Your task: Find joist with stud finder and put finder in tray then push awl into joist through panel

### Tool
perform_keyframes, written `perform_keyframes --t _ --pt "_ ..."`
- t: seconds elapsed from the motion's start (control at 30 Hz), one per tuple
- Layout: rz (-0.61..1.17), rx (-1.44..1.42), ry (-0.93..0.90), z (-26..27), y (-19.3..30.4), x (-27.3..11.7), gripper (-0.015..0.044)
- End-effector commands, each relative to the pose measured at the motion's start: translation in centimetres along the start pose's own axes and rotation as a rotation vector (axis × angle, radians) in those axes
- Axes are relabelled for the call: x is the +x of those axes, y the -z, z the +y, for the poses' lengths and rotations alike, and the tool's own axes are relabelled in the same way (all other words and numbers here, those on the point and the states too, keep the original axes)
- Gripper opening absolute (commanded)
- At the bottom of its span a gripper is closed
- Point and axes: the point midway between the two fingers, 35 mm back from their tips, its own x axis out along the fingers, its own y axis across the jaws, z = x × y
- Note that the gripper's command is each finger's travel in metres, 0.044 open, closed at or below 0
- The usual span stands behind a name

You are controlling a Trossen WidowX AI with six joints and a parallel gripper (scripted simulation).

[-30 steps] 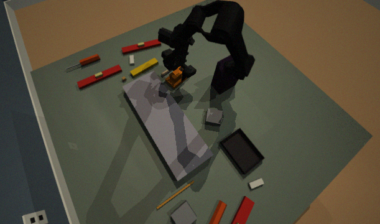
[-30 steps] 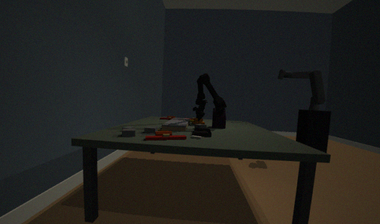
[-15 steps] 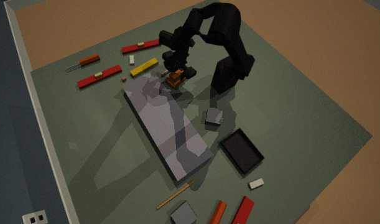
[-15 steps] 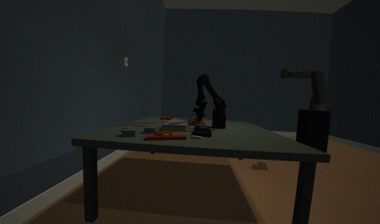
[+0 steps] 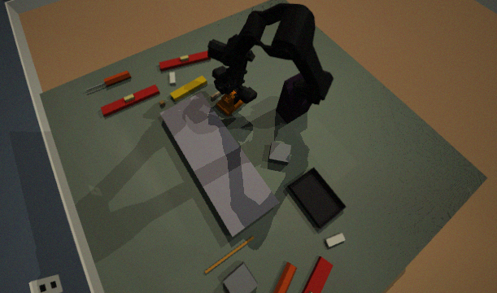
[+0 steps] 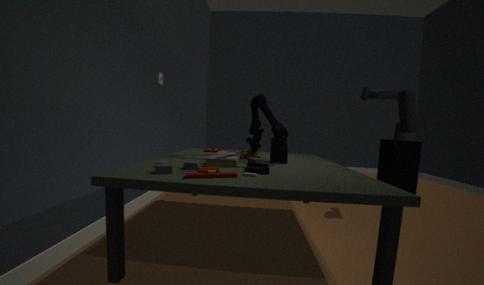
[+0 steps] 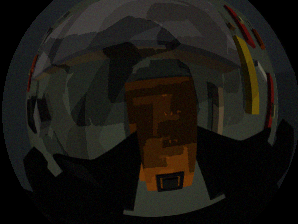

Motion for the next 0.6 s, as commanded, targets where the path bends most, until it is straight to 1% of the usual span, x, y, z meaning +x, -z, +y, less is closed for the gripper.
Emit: perform_keyframes --t 0.0,0.13,0.23,0.33,0.57 --pt "-0.003 0.003 0.0 0.0 0.0 0.0 0.0182" --pt "-0.003 0.003 0.0 0.0 0.0 0.0 0.0155" --pt "-0.003 0.003 0.001 -0.1 -0.3 -0.5 0.0076" --pt "-0.002 0.003 0.003 -0.4 -0.8 -1.9 0.0" --pt "-0.001 0.004 0.005 -0.5 -2.0 -6.2 0.0"
